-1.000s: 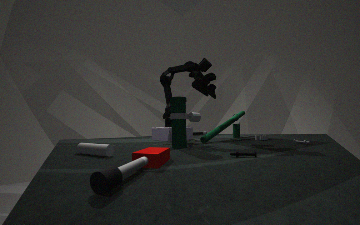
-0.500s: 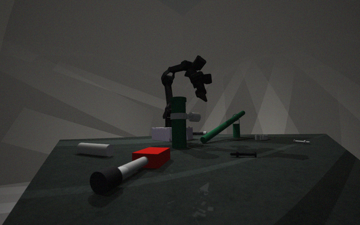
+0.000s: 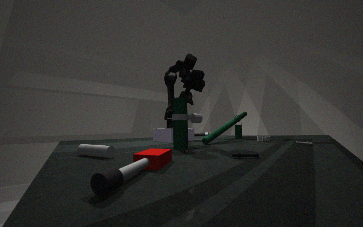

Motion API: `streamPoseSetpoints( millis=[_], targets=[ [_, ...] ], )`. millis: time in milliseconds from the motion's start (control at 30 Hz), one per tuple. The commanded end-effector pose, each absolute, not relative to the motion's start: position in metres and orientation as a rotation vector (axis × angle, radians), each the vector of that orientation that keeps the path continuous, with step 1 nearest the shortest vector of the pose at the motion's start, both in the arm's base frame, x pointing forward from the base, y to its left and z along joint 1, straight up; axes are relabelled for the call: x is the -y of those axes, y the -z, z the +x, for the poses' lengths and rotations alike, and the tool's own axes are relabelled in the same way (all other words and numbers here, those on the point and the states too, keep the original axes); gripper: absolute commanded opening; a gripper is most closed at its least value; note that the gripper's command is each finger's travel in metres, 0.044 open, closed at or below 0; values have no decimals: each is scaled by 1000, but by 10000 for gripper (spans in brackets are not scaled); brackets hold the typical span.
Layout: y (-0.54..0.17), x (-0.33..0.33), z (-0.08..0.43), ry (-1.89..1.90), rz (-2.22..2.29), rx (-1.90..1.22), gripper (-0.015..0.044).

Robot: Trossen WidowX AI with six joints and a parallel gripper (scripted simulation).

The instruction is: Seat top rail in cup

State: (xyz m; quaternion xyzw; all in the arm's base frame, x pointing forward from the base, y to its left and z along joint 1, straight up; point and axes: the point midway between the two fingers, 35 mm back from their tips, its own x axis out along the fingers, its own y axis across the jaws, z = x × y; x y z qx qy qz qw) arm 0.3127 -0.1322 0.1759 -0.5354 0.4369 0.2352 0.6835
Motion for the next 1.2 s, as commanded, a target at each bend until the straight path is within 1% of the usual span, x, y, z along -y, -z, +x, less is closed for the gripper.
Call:
streamPoseSetpoints(
  millis=[0, 200, 400, 1167],
  targets=[
    [-172, 140, 311, -576, -1275, -969, 440],
    [-166, 140, 312, -576, -1275, -969, 440],
    [-119, 140, 313, -576, -1275, -969, 440],
    [-94, 145, 328, -575, -1275, -968, 440]
  ],
)
